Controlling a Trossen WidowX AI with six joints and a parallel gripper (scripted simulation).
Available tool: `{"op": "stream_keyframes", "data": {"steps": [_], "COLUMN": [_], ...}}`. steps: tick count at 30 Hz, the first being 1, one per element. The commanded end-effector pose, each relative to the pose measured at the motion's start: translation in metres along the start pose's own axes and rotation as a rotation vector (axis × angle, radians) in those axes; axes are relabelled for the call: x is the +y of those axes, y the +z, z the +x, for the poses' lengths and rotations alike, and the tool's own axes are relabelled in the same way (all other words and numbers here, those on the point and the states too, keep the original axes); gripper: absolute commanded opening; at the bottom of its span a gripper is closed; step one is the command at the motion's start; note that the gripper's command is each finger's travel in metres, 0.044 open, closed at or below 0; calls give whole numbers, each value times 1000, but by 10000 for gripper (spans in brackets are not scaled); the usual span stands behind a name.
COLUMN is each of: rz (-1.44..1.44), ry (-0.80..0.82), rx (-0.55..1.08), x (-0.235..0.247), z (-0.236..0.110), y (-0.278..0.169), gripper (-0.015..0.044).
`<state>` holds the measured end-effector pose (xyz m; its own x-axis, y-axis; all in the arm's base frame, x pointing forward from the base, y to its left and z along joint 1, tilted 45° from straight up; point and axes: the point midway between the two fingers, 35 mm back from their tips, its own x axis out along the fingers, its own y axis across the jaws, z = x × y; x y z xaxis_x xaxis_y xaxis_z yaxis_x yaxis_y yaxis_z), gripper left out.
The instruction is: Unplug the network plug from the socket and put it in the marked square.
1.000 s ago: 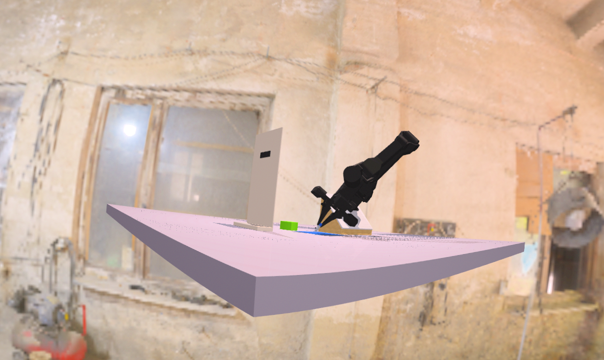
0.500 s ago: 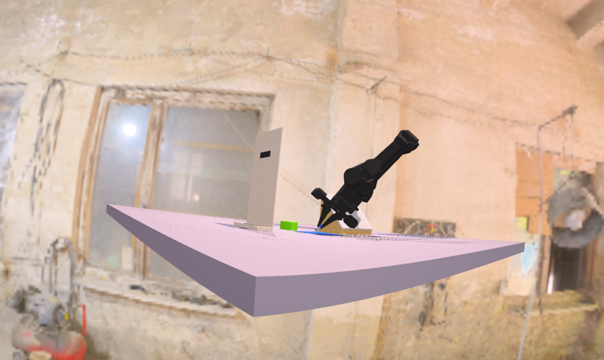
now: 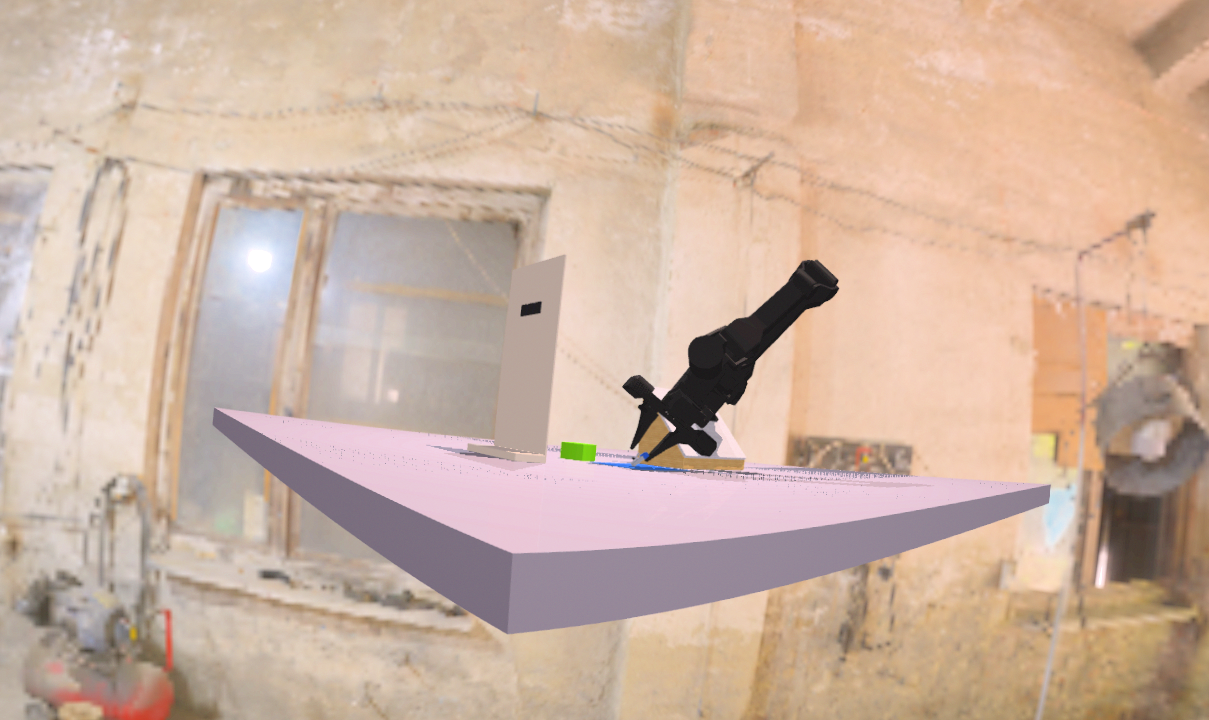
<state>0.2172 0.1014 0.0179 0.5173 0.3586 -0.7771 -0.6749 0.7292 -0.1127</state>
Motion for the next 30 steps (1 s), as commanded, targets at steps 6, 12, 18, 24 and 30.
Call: {"op": "stream_keyframes", "data": {"steps": [6, 12, 18, 24, 30], "rz": [-1, -1, 0, 0, 0], "ry": [1, 1, 1, 0, 0], "rx": [1, 2, 2, 3, 3], "x": [0, 0, -1, -1, -1], "z": [-5, -9, -12, -16, -20], "y": [0, 0, -1, -1, -1], "gripper": [156, 156, 156, 156, 156]}}
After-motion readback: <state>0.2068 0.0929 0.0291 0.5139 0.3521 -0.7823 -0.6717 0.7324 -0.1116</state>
